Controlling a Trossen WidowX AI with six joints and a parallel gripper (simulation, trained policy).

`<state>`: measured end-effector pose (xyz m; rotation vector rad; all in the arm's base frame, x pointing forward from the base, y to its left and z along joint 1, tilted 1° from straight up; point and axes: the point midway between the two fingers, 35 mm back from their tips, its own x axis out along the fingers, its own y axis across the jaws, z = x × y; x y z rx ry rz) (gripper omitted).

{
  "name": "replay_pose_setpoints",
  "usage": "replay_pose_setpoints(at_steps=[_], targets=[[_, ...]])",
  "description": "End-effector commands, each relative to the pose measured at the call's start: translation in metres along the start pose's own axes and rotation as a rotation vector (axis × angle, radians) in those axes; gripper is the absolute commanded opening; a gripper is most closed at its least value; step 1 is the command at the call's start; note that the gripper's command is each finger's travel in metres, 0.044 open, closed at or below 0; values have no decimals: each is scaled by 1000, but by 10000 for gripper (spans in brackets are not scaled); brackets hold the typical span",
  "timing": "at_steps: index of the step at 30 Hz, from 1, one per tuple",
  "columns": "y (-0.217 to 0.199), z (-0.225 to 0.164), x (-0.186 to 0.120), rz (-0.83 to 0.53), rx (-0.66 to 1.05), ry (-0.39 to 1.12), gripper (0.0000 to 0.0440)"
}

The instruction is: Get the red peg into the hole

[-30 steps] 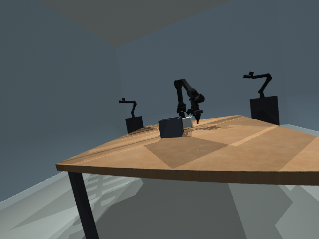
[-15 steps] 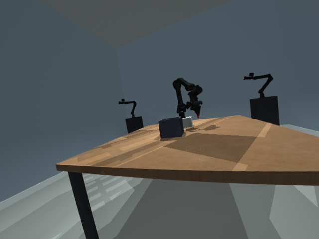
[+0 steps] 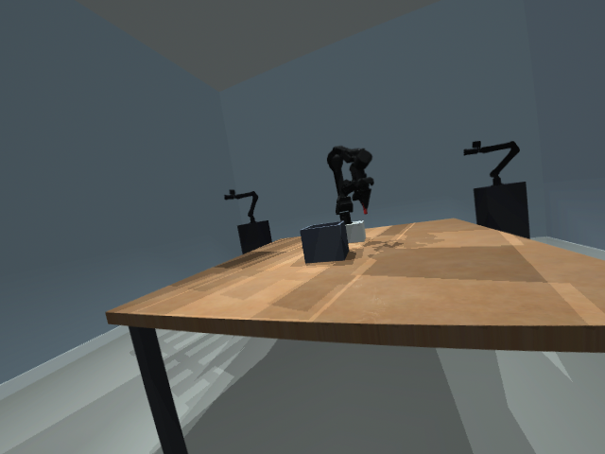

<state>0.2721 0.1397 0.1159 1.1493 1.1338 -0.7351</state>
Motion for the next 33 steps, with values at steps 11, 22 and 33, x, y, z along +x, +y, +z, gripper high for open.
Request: replay_pose_setpoints(at_steps=[11, 22, 33], targets=[[10, 56, -15, -14, 25, -90, 0], [5, 93, -13, -73, 44, -126, 0], [2, 120, -5, -131, 48, -129, 0]])
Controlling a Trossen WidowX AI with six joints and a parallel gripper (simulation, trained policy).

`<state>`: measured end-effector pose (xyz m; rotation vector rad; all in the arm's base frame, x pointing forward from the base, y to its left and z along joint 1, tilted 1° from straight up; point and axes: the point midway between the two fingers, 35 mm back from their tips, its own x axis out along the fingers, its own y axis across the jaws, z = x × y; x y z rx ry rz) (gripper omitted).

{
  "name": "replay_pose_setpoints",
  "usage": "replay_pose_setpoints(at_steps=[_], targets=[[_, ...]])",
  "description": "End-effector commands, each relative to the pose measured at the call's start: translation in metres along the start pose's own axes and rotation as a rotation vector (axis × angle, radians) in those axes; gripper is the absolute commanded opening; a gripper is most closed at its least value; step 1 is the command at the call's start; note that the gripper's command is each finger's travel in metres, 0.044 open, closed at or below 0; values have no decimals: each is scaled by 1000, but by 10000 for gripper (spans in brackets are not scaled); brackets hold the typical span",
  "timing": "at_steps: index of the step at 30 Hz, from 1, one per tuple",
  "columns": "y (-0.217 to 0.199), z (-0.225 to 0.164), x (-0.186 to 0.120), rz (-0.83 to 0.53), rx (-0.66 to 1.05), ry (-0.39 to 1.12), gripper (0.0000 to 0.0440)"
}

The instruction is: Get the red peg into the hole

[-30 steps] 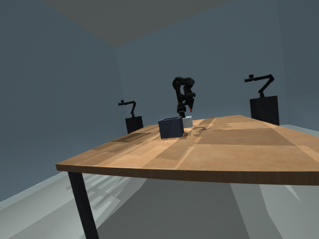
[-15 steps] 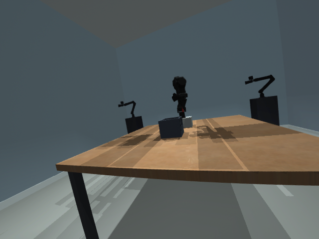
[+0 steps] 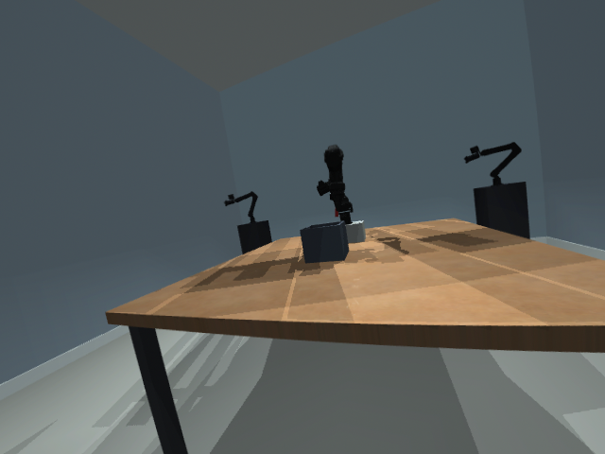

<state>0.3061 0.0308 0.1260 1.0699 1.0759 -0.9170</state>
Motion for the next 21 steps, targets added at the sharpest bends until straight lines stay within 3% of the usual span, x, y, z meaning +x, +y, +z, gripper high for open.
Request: replay_pose_setpoints(at_steps=[1, 21], targets=[[0, 8, 6, -26, -5, 5, 0], [-6, 39, 47, -107, -19, 32, 0]])
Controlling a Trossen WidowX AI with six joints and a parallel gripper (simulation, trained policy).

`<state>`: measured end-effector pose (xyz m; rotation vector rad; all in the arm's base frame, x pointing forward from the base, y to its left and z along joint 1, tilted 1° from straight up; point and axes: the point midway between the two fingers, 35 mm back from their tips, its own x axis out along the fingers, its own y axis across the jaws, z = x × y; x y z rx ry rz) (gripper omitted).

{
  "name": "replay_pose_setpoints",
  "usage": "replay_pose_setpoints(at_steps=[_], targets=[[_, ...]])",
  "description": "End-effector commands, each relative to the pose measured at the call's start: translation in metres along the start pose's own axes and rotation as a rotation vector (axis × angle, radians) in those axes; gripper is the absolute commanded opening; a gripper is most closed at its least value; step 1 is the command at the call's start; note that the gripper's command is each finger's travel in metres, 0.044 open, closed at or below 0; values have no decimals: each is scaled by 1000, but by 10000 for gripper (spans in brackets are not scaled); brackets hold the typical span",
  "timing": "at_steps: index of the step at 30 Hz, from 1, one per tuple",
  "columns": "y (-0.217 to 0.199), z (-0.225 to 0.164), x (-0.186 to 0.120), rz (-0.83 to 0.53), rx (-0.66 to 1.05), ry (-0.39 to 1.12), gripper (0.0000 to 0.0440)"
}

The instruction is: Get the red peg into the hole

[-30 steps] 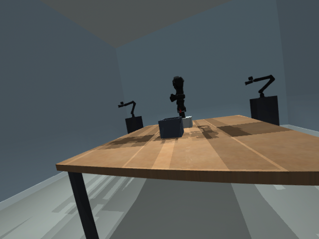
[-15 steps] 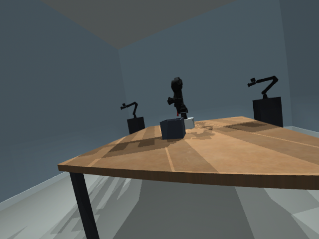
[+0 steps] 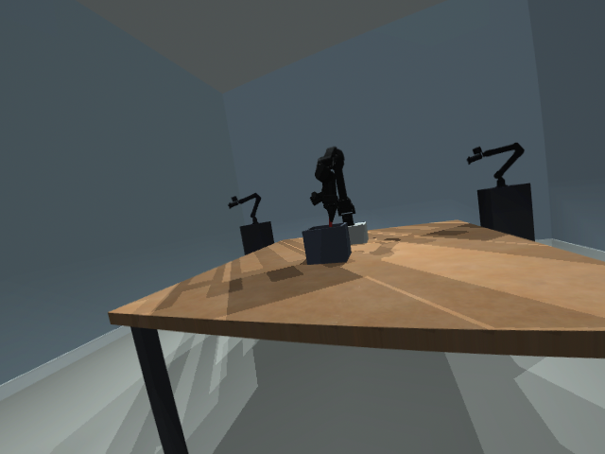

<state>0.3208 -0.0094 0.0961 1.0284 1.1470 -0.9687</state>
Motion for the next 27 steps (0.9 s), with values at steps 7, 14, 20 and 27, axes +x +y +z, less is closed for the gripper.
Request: replay_pose_setpoints(at_steps=[7, 14, 20, 27], targets=[[-2, 5, 30, -33, -10, 39, 0], [0, 12, 45, -33, -20, 49, 0], [0, 13, 60, -43, -38, 60, 0], [0, 16, 73, -57, -64, 57, 0]])
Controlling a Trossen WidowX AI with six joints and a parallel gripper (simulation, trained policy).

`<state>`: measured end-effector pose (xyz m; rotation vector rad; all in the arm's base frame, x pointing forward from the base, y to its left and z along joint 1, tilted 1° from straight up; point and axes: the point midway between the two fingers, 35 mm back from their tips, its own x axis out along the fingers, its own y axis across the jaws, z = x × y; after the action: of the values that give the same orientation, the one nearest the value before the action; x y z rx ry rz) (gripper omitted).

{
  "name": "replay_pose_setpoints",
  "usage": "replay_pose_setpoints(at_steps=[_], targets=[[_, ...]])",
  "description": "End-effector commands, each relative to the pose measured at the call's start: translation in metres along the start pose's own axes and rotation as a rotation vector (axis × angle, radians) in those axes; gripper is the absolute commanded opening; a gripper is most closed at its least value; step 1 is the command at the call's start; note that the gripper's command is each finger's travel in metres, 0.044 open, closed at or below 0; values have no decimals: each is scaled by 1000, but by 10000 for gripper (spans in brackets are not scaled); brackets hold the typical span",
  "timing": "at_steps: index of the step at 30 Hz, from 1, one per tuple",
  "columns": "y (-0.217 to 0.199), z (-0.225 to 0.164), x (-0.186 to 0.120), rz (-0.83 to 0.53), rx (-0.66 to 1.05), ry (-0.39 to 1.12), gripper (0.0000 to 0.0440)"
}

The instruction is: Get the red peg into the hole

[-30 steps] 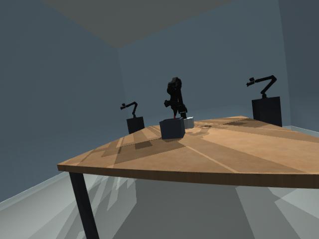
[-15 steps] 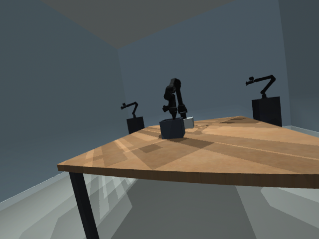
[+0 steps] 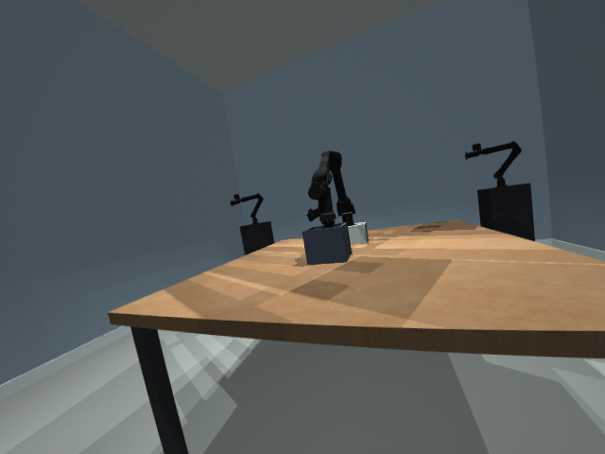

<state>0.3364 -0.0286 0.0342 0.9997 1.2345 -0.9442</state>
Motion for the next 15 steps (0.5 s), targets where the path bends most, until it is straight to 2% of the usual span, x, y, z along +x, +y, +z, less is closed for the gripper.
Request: replay_pose_setpoints(at_steps=[1, 3, 9, 15], targets=[[-1, 1, 10, -21, -18, 3, 2], [-1, 2, 13, -29, -25, 3, 21], [-3, 1, 22, -55, -45, 14, 112], [-2, 2, 21, -64, -46, 52, 112]])
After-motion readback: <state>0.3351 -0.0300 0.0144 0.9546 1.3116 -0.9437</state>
